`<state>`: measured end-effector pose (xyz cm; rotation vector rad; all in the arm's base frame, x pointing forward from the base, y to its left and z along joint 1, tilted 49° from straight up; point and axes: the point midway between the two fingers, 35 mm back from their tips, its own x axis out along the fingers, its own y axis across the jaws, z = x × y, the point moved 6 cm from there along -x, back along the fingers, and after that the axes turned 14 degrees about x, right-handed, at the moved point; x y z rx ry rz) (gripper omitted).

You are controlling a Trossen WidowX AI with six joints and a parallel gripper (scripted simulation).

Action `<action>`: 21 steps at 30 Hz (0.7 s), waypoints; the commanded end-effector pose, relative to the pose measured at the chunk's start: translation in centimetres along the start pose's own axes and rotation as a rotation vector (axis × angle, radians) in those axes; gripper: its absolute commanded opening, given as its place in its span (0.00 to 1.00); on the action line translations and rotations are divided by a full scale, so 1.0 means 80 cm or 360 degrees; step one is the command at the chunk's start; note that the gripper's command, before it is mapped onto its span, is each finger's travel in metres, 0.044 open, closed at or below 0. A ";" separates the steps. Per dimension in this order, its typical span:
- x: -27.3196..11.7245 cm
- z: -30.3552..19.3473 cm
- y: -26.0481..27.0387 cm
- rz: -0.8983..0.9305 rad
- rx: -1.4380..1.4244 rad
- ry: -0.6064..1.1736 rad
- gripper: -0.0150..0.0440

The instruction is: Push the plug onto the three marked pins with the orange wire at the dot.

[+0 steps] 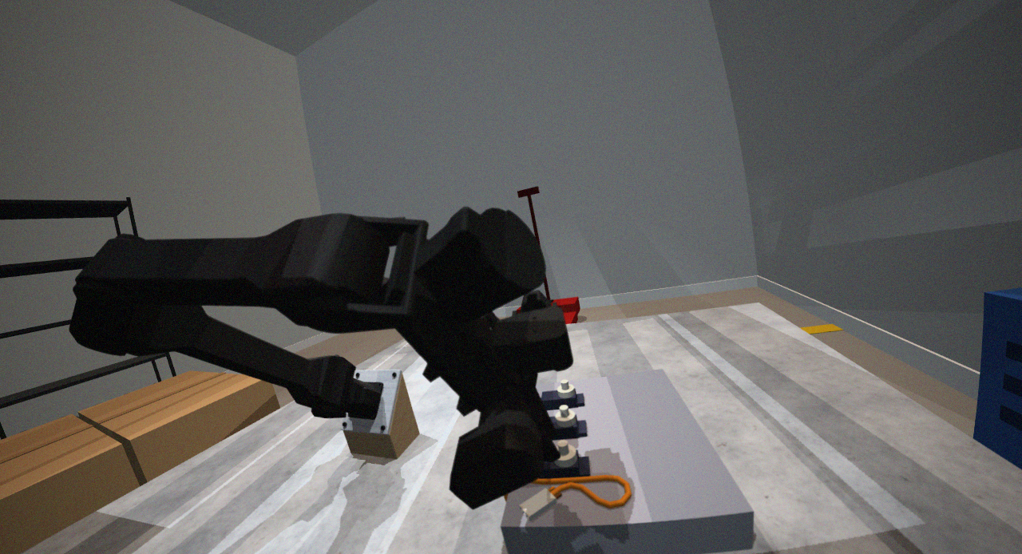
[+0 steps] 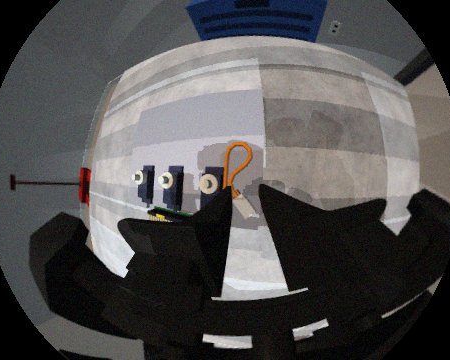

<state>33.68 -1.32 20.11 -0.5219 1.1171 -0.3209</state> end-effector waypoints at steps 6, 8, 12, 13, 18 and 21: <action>0.020 -0.001 0.013 -0.0102 -0.0375 0.0307 0.45; 0.024 -0.002 0.015 -0.0122 -0.0459 0.0372 0.45; 0.031 -0.003 0.020 -0.0161 -0.0631 0.0502 0.45; 0.032 -0.003 0.021 -0.0170 -0.0674 0.0533 0.45; 0.039 -0.003 0.025 -0.0208 -0.0870 0.0670 0.45; 0.042 -0.002 0.027 -0.0224 -0.0960 0.0731 0.45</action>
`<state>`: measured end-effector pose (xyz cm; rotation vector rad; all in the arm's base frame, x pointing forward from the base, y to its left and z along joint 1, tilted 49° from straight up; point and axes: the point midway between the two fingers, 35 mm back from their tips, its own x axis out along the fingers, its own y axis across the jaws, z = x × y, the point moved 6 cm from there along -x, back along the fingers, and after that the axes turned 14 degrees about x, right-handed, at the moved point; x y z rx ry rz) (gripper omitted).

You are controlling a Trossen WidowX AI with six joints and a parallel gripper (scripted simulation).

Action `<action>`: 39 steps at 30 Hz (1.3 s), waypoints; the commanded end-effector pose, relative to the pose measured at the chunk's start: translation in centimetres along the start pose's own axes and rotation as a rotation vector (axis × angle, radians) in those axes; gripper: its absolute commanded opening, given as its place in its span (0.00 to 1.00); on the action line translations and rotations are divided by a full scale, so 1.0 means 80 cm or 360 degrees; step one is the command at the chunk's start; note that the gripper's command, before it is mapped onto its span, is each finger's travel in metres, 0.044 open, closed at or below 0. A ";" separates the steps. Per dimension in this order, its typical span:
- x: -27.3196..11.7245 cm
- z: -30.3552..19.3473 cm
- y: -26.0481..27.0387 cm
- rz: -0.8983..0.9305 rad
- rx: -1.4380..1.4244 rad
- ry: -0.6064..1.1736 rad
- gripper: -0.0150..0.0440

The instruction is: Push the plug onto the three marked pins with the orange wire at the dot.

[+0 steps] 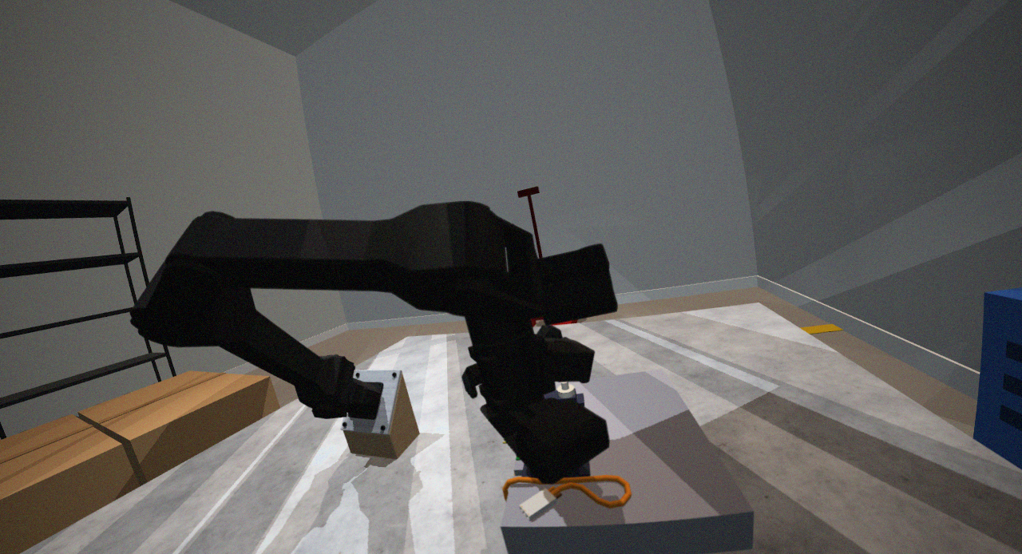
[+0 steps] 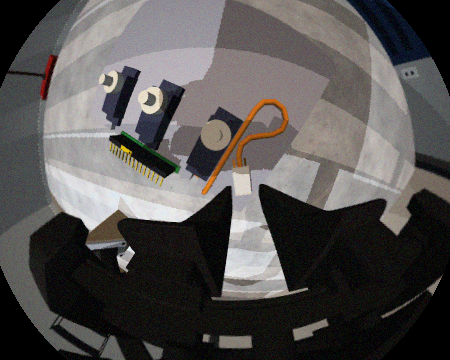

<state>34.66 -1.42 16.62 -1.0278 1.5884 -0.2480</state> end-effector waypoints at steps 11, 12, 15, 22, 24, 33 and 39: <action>0.021 0.004 0.003 -0.0030 -0.0125 0.0071 0.45; 0.027 0.004 0.002 -0.0031 -0.0125 0.0072 0.45; 0.033 0.003 0.002 -0.0032 -0.0125 0.0072 0.45; 0.041 0.003 0.002 -0.0032 -0.0124 0.0072 0.45; 0.045 0.003 0.002 -0.0032 -0.0124 0.0072 0.45; 0.051 0.002 0.002 -0.0033 -0.0124 0.0072 0.34; 0.048 0.003 0.002 -0.0032 -0.0124 0.0072 0.25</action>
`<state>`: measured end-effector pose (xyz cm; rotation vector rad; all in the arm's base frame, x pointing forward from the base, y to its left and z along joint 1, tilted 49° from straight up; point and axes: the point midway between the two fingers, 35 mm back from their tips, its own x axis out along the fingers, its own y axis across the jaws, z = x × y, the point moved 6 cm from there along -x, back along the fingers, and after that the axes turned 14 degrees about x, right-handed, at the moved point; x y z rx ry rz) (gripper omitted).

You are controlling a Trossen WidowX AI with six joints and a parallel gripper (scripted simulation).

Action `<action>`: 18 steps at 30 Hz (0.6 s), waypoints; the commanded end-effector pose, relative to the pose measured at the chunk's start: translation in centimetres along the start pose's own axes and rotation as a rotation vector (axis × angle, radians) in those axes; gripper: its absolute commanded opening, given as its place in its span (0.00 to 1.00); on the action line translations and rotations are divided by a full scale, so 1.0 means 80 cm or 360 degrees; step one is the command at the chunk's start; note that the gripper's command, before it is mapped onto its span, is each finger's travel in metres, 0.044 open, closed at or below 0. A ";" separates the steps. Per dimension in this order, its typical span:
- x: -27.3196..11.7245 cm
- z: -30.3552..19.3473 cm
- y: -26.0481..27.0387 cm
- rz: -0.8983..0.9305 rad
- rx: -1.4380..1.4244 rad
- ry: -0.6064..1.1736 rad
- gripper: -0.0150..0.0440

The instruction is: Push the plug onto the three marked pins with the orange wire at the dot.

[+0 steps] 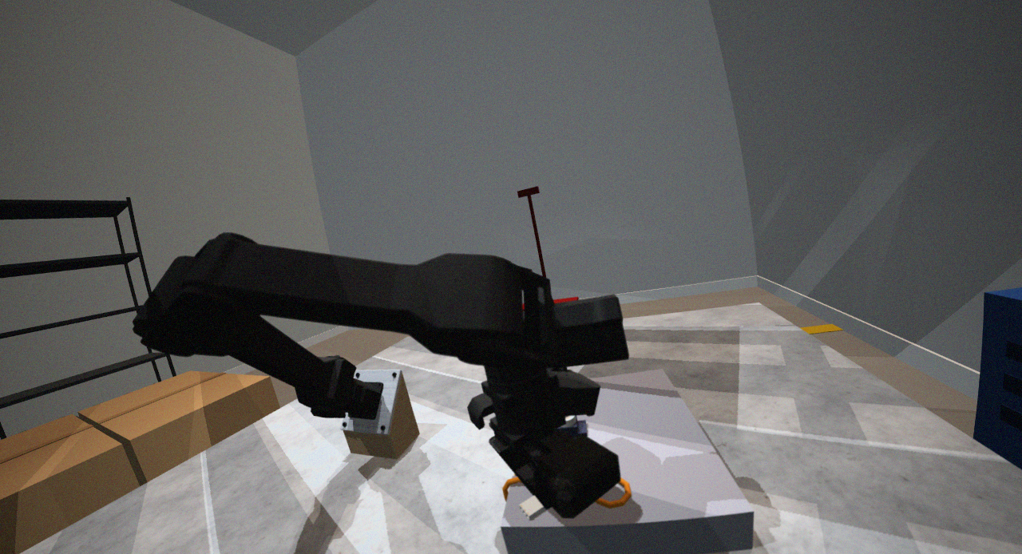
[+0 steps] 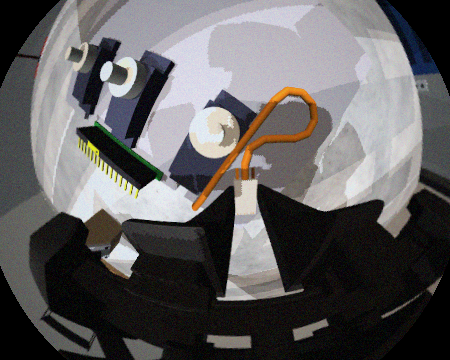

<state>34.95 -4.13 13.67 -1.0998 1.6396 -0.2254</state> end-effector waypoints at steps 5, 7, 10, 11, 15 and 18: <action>-0.027 0.002 -0.001 -0.0002 -0.0006 0.0000 0.25; -0.041 0.002 -0.001 -0.0002 -0.0006 0.0000 0.25; -0.061 0.002 0.000 -0.0002 -0.0007 0.0000 0.25; -0.067 0.001 0.000 -0.0002 -0.0007 0.0001 0.25; -0.072 0.001 0.001 -0.0002 -0.0016 0.0001 0.25; -0.072 0.001 0.006 0.0000 -0.0098 -0.0001 0.25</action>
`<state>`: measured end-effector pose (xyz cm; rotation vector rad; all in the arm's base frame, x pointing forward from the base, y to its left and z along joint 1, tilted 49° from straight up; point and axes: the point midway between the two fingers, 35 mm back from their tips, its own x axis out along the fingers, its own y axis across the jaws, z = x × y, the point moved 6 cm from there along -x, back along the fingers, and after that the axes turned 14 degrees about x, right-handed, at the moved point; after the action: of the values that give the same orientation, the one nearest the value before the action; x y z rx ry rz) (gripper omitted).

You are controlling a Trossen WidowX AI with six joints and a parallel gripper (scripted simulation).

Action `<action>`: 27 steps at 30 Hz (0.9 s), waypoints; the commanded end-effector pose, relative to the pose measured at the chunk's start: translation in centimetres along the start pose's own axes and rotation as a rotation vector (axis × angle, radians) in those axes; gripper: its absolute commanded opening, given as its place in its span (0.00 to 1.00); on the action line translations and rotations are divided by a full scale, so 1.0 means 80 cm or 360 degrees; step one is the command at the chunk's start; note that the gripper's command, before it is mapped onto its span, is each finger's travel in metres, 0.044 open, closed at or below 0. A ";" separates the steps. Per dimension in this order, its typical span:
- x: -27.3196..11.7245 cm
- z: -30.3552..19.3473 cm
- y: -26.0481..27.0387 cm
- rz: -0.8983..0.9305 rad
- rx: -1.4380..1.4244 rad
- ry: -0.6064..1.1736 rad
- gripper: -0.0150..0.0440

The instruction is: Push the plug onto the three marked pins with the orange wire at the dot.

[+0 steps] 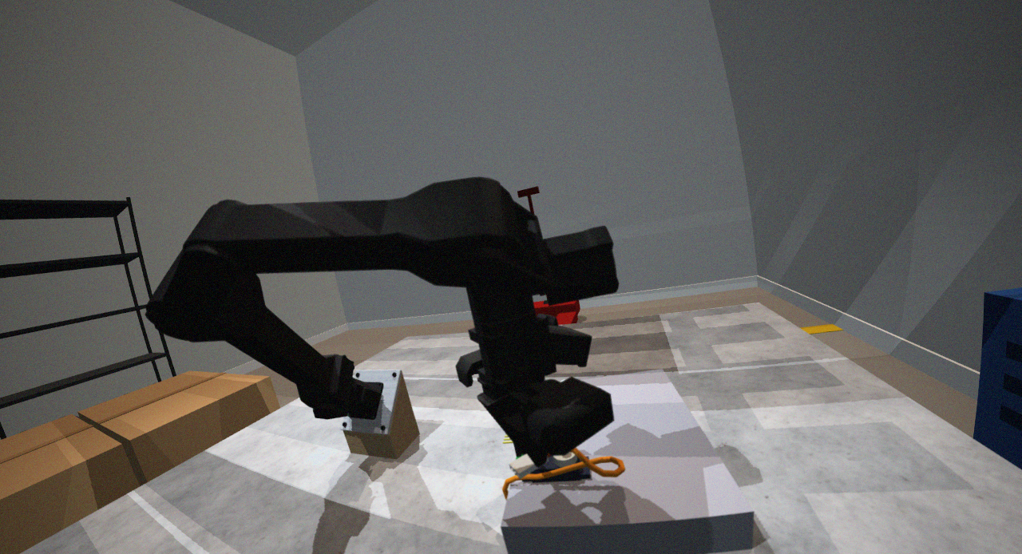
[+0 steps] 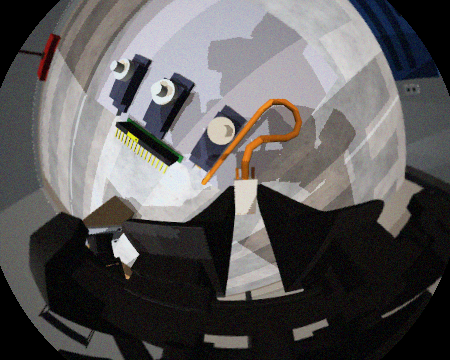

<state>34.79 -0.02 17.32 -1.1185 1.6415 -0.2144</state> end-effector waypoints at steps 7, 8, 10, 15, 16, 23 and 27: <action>-0.007 0.002 0.029 0.0017 -0.0440 -0.0013 0.25; -0.007 0.002 0.032 0.0018 -0.0495 -0.0015 0.25; -0.008 0.002 0.039 0.0019 -0.0605 -0.0018 0.25; -0.010 0.001 0.056 0.0022 -0.0880 -0.0025 0.25; -0.010 0.001 0.060 0.0022 -0.0935 -0.0027 0.25; -0.012 -0.002 0.083 0.0023 -0.1320 -0.0036 0.25; -0.012 -0.004 0.096 0.0023 -0.1539 -0.0040 0.25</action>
<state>30.85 4.14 13.48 -1.7235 1.7690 0.5681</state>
